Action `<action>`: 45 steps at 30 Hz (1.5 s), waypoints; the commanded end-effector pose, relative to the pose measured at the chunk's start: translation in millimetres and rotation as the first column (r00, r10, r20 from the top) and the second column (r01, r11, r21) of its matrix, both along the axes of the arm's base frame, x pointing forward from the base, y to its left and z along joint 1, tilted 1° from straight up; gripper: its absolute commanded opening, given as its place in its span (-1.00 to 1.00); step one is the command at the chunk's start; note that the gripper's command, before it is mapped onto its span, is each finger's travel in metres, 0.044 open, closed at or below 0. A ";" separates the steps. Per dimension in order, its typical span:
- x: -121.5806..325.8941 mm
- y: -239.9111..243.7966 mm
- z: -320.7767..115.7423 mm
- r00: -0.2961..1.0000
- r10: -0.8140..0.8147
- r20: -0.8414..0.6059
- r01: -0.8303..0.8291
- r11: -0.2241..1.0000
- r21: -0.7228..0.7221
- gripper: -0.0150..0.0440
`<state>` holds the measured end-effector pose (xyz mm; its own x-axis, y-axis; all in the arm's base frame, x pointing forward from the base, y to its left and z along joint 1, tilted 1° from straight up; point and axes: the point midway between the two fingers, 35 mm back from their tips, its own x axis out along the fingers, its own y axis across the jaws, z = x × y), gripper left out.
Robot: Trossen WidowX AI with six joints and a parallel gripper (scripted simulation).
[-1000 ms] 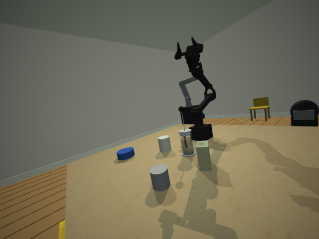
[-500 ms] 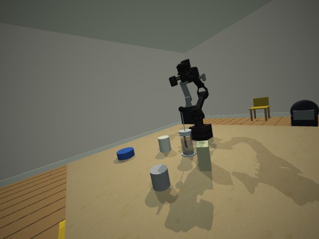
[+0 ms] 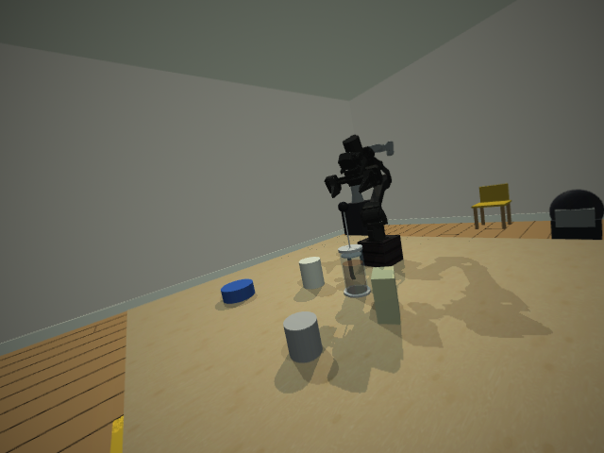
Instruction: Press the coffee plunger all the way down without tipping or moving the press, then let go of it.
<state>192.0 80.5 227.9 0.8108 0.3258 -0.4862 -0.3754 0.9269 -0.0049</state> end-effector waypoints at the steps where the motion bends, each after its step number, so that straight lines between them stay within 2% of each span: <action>1: 1.9 0.1 -13.7 1.000 -0.001 0.000 0.001 1.000 -0.006 1.00; 30: 34.0 12.5 -32.6 1.000 -0.002 0.003 0.003 1.000 -0.004 1.00; 41: 34.0 12.5 -32.6 1.000 -0.002 0.003 0.003 1.000 -0.004 0.02; 45: 34.0 12.5 -32.6 1.000 -0.002 0.003 0.003 1.000 -0.004 -0.05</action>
